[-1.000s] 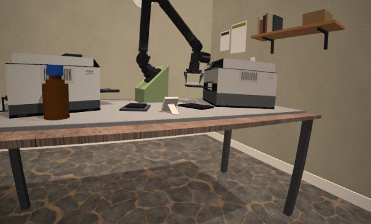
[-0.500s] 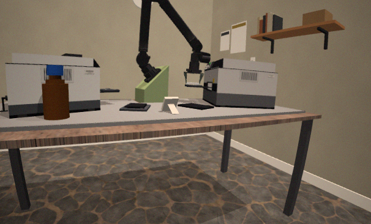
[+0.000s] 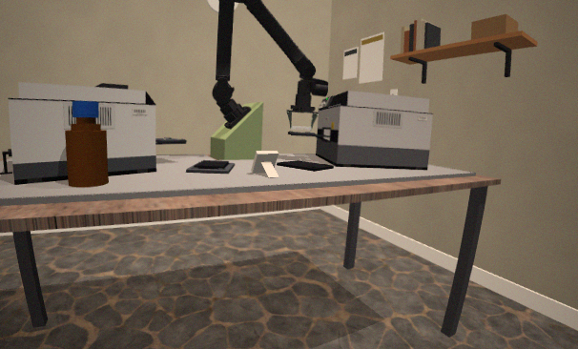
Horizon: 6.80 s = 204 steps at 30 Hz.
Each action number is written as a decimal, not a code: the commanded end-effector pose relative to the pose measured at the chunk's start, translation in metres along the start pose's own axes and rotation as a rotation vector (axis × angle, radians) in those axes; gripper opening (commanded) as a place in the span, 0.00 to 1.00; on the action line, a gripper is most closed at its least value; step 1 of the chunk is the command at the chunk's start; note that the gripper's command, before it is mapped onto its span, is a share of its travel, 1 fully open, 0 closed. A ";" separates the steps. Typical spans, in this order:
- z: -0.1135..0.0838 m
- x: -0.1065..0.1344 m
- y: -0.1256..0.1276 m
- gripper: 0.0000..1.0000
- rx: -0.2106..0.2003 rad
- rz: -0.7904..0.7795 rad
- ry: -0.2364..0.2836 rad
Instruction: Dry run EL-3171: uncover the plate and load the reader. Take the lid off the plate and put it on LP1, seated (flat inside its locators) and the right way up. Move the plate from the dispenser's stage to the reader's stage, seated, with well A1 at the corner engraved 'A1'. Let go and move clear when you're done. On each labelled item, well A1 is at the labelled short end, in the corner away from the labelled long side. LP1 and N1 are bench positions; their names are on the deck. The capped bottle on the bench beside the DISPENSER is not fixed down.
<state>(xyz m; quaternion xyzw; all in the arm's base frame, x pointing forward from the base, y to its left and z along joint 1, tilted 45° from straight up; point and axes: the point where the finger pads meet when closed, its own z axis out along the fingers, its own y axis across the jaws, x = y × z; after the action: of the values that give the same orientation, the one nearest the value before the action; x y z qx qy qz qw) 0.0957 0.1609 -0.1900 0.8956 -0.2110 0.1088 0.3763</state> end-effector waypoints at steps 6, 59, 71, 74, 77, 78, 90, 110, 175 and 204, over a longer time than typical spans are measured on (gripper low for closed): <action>-0.019 -0.003 -0.009 0.86 0.025 0.008 0.000; -0.075 -0.005 -0.014 0.86 0.050 -0.138 -0.006; -0.076 -0.002 -0.010 0.86 0.022 -0.089 0.000; -0.076 -0.003 -0.014 0.86 0.023 -0.071 -0.016; -0.080 -0.003 -0.016 0.86 0.020 -0.071 -0.014; -0.081 -0.003 -0.016 0.86 0.020 -0.075 -0.011; -0.076 -0.005 -0.017 0.86 0.034 -0.101 -0.002; -0.059 -0.003 -0.005 0.86 0.003 -0.094 -0.007; -0.025 -0.002 -0.015 0.86 0.026 -0.099 -0.008; -0.007 -0.002 -0.009 0.86 0.011 -0.106 -0.002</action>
<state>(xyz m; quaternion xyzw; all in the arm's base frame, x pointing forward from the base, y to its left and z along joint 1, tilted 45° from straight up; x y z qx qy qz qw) 0.0942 0.1615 -0.1886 0.9013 -0.1663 0.0887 0.3901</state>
